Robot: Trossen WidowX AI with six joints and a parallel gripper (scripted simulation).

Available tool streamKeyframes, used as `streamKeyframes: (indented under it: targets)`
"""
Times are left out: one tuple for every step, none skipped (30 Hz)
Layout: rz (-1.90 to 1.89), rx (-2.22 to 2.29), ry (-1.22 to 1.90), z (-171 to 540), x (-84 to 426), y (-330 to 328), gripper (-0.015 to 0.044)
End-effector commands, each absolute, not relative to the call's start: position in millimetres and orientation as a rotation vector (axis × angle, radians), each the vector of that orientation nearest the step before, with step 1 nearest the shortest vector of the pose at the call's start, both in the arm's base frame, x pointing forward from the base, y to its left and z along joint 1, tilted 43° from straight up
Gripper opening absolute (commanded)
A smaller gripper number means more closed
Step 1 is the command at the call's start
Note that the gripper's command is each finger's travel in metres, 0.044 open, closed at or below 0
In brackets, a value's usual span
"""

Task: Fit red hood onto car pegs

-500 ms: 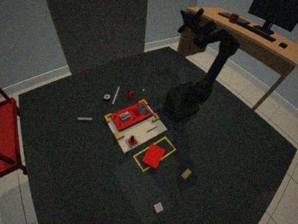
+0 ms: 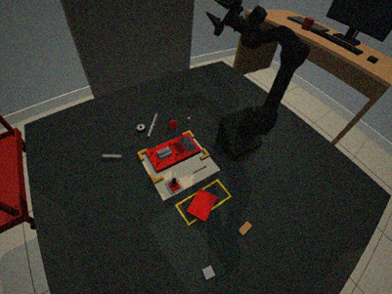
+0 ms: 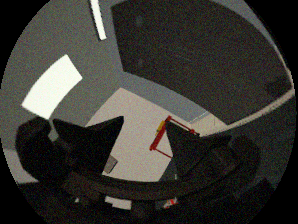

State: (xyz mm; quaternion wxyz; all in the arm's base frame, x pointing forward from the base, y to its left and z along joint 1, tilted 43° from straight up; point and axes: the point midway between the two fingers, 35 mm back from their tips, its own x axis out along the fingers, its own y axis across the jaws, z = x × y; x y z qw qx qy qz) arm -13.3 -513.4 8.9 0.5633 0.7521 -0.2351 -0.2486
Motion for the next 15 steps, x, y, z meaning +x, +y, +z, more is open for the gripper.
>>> streamKeyframes:
  targets:
    - [-0.553, 1.736, -0.417, 19.0, 45.1, -513.4, 0.042]
    - [-0.543, 1.727, -0.379, 20.9, 61.3, -511.9, 0.044]
    - [-0.533, 1.716, -0.34, 22.8, 77.6, -509.7, 0.044]
    - [-0.522, 1.705, -0.301, 24.7, 93.7, -506.9, 0.044]
    - [-0.51, 1.694, -0.263, 26.5, 109.8, -503.5, 0.044]
    - [-0.494, 1.673, -0.227, 28.1, 125.6, -497.7, 0.044]
    - [-0.477, 1.654, -0.193, 29.6, 140.9, -491.6, 0.044]
    - [-0.466, 1.642, -0.163, 30.9, 153.4, -487.5, 0.044]
    - [-0.455, 1.631, -0.132, 32.3, 165.5, -483.3, 0.044]
    - [-0.444, 1.619, -0.103, 33.6, 177.4, -478.7, 0.044]
    - [-0.433, 1.608, -0.073, 34.9, 189.2, -473.8, 0.044]
    - [-0.421, 1.595, -0.043, 36.2, 200.9, -468.5, 0.044]
    - [-0.409, 1.582, -0.013, 37.5, 212.4, -462.8, 0.044]
    - [-0.396, 1.569, 0.017, 38.8, 223.7, -456.7, 0.044]
    - [-0.383, 1.555, 0.046, 40.1, 234.8, -450.3, 0.044]
